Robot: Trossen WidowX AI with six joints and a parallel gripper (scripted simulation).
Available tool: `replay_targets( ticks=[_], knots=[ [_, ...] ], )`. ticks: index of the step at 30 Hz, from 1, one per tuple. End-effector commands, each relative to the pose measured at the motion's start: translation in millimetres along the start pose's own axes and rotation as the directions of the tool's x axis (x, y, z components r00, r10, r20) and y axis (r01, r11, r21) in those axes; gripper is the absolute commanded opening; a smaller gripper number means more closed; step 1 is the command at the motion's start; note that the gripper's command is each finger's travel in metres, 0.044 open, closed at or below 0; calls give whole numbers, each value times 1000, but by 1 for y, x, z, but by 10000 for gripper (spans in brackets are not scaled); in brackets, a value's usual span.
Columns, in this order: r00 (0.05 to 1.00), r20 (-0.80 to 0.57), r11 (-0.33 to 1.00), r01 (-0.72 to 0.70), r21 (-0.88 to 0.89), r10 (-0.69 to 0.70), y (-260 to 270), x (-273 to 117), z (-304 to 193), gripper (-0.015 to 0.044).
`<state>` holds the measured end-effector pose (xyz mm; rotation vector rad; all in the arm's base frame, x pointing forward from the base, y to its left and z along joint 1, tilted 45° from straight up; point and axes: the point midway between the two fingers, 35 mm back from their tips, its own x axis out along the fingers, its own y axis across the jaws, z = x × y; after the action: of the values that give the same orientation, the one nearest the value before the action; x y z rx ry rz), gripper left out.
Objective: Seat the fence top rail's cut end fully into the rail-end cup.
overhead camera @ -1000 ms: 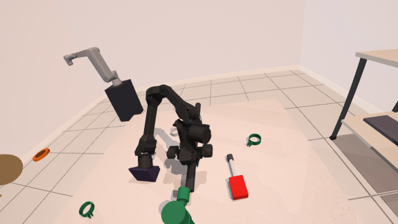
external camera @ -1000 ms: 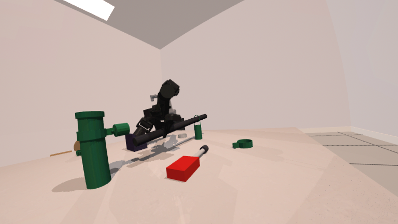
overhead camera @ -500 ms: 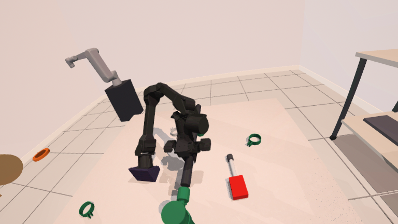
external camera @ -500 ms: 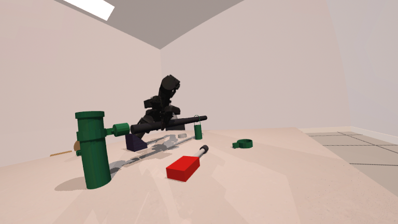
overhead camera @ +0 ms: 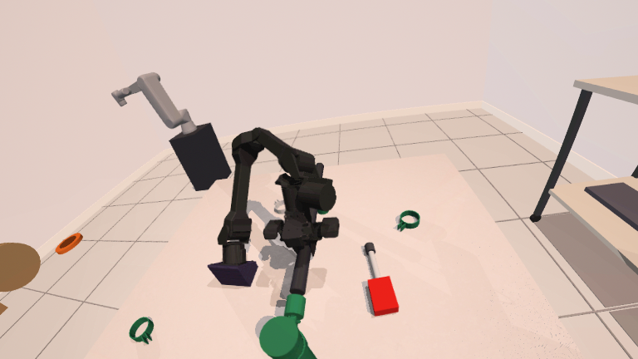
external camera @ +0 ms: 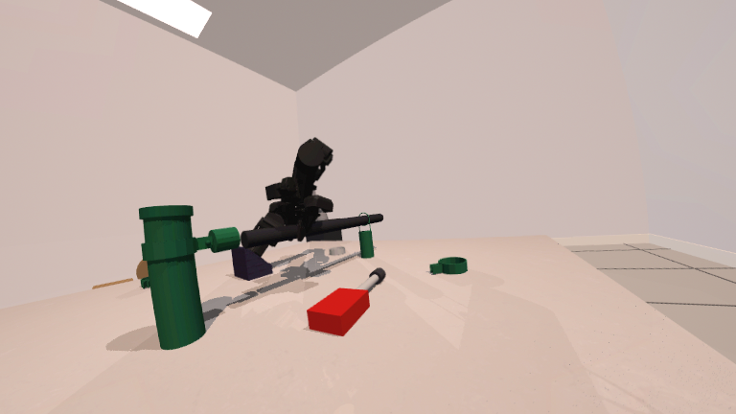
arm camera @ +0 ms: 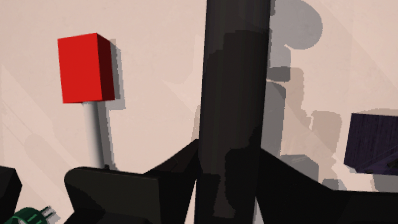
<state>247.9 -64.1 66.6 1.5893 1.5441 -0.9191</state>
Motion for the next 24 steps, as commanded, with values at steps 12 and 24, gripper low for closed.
replay_targets(
  ticks=[12, 24],
  knots=[
    [1000, 9, 1000, -12, -2, 12, 3, -10, 9, 0],
    [1000, 2, 1000, -5, -4, 5, 2, -5, 18, 0]
  ],
)
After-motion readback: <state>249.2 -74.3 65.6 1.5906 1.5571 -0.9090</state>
